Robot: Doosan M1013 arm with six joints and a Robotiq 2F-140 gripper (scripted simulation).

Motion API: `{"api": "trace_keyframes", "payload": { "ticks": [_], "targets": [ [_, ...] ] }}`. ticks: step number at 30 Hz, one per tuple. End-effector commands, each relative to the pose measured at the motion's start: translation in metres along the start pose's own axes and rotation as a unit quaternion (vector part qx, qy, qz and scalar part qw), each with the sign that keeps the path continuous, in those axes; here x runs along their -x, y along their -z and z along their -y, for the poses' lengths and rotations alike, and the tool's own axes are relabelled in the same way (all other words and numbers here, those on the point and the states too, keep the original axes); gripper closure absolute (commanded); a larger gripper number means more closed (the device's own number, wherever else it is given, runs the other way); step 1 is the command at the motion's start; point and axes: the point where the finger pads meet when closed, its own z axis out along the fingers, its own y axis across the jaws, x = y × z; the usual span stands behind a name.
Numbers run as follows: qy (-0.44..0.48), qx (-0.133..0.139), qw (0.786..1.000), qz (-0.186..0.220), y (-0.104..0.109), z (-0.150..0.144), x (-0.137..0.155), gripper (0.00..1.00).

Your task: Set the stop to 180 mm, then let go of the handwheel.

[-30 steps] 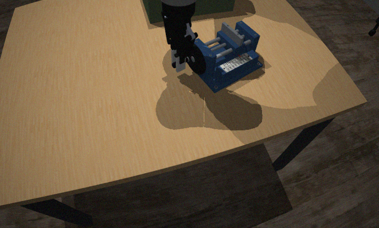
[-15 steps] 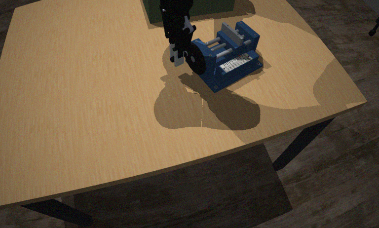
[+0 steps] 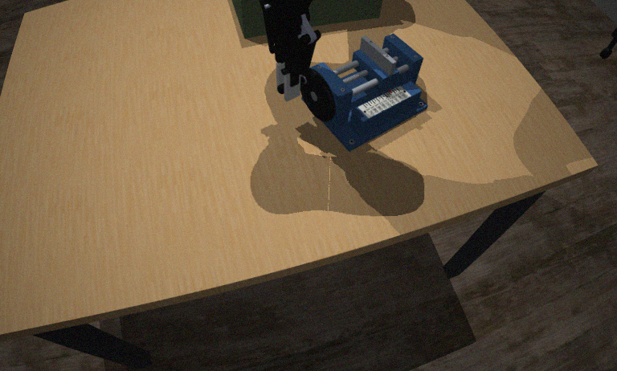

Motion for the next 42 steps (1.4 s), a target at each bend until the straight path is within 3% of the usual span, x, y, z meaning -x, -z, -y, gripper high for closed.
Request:
{"api": "trace_keyframes", "payload": {
  "ticks": [1,16,42],
  "targets": [
    [0.000,0.000,1.000,0.000,0.002,0.001,0.000,0.96],
    [0.000,0.000,1.000,0.000,0.018,0.016,0.000,0.96],
    [0.000,0.000,1.000,0.000,0.023,0.035,0.000,0.96]
  ]
}}
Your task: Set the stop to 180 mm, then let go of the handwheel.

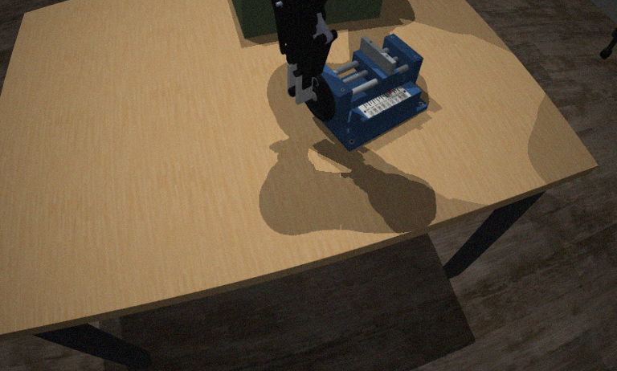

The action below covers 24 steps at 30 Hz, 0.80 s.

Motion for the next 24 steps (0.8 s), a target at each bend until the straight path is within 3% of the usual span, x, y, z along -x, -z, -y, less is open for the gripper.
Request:
{"api": "trace_keyframes", "payload": {
  "ticks": [1,24],
  "targets": [
    [0.000,-0.001,1.000,0.000,-0.0001,0.0019,0.0000,0.96],
    [0.000,-0.001,1.000,0.000,-0.0009,0.0072,0.0000,0.96]
  ]
}}
